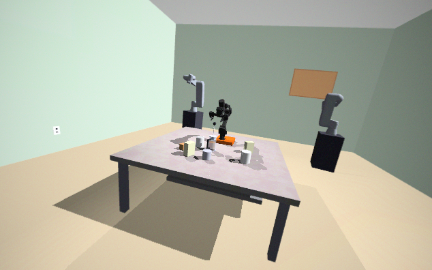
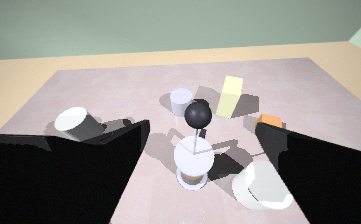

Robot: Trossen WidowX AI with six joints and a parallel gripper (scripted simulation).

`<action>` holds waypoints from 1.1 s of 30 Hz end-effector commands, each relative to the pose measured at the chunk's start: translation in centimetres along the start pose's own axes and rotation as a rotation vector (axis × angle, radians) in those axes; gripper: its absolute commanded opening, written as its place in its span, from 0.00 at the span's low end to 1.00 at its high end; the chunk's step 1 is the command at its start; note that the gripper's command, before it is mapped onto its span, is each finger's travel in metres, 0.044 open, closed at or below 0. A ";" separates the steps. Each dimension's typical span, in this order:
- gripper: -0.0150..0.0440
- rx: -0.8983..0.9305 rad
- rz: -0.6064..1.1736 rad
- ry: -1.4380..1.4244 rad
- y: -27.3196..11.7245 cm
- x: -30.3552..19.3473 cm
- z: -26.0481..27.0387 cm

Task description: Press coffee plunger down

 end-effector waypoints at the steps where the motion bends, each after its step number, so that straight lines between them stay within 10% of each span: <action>1: 1.00 -0.003 -0.020 -0.003 0.0 -0.3 0.1; 28: 1.00 -0.003 -0.023 -0.004 3.9 -0.2 0.1; 33: 0.78 -0.003 -0.023 -0.004 3.9 -0.2 0.1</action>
Point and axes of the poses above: the point midway between the two fingers, 35 mm back from their tips, its own y axis out along the fingers, its own z axis across the jaws, x = y × z, the point moved 5 cm from there along -y, back along the fingers, and after that the axes turned 15 degrees about -y, right-handed, at the moved point
